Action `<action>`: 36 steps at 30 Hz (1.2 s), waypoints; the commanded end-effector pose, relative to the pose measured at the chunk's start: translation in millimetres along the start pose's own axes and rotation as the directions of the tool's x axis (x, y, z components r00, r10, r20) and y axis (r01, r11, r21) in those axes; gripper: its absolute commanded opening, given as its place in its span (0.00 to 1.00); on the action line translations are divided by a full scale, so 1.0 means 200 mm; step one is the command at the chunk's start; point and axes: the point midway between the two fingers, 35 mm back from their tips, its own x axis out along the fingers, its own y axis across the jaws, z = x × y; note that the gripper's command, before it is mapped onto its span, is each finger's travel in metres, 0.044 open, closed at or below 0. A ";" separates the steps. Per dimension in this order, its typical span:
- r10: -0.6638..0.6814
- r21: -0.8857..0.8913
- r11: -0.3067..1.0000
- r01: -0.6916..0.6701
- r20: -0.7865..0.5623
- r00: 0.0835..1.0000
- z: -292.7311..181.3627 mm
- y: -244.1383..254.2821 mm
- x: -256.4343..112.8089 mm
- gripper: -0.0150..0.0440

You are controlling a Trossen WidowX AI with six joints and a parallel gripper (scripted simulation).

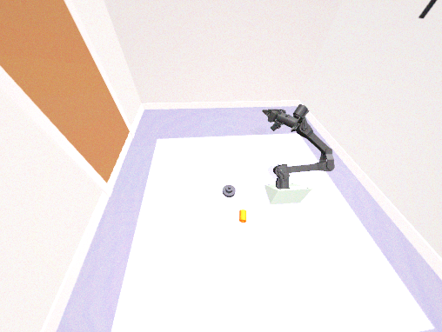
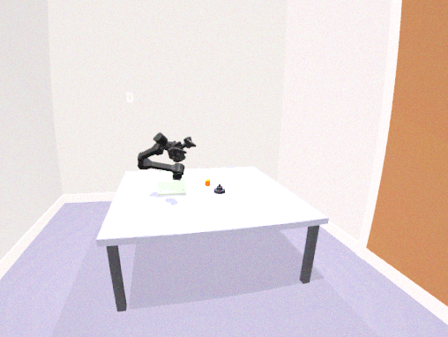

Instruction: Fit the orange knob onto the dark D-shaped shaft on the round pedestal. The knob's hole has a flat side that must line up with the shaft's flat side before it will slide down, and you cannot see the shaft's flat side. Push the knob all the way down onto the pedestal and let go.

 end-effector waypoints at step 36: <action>-0.280 -0.258 -0.908 -0.331 0.960 0.019 1.50 -1.88 -0.29 1.00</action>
